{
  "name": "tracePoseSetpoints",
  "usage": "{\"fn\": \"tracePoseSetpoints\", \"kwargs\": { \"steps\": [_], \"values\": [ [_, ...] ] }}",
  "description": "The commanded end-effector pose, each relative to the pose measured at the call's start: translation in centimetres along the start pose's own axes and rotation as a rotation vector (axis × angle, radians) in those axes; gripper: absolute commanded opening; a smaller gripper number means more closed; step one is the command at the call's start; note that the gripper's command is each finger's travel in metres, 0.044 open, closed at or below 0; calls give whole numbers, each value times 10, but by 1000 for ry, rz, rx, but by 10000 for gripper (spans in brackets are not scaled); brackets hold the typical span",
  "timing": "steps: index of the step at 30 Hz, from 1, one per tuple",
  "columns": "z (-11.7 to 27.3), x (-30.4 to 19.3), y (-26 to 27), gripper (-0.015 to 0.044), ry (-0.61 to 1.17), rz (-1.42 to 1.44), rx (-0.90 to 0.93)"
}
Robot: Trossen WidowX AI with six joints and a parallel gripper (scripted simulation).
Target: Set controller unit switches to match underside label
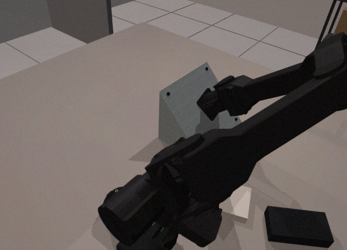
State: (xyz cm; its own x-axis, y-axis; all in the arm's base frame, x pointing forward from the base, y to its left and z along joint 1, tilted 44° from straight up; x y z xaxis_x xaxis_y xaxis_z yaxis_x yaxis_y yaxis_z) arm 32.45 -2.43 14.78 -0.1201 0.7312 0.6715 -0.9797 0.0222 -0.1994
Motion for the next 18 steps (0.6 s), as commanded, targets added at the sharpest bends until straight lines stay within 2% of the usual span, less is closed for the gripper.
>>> {"fn": "tracePoseSetpoints", "kwargs": {
  "steps": [1,5,14,18],
  "values": [
    [1,0,0,338,0,0,0],
    [0,0,0,440,0,0,0],
    [1,-2,0,440,1,0,0],
    [28,-43,6,440,6,0,3]
  ]
}}
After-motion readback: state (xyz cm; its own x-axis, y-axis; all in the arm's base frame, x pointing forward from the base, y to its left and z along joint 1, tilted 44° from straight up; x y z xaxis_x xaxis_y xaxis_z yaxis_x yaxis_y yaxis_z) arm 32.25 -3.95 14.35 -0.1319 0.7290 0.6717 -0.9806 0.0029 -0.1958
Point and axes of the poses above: the point midway between the two fingers, 35 mm back from their tips, its own z axis back along the fingers, its own y axis across the jaws, x = y × z, the point moved 9 cm from there along z, back along the fingers, and after that the axes turned 8 degrees about z, right-handed, at the moved point
